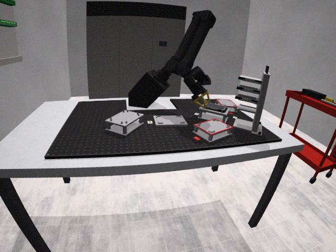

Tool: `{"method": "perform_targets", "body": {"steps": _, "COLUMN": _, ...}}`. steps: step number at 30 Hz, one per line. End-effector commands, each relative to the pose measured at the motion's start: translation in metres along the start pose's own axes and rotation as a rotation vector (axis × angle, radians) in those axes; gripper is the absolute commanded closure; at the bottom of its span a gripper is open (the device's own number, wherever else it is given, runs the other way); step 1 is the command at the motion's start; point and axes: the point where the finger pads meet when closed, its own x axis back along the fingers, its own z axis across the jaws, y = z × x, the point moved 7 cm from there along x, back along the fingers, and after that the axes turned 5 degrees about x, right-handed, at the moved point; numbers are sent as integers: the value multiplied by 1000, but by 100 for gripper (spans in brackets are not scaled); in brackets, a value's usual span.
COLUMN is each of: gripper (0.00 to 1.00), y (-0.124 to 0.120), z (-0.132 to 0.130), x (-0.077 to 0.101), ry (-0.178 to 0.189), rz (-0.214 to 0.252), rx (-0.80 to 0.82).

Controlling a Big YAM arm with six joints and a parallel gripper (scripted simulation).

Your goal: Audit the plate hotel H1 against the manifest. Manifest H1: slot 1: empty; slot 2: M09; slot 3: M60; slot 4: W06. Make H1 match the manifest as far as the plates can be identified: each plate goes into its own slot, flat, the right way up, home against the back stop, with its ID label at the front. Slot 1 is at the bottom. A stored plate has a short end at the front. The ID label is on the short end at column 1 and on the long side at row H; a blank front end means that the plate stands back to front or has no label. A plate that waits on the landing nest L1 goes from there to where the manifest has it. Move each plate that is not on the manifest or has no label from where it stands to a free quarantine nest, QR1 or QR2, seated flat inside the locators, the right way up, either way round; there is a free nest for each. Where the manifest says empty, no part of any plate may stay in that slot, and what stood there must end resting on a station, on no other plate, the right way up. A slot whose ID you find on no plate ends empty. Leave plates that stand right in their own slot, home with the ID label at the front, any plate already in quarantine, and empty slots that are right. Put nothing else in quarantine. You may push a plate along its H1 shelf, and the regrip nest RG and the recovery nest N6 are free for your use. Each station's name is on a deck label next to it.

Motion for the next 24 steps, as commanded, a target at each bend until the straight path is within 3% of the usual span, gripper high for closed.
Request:
{"method": "perform_targets", "body": {"steps": 1, "gripper": 0, "y": 9, "z": -3, "x": 10, "ry": -11, "rz": -5, "rx": 9}}
{"method": "perform_targets", "body": {"steps": 24, "gripper": 0, "y": 31, "z": -5, "x": 37, "ry": -10, "rz": -3, "rx": 11}}
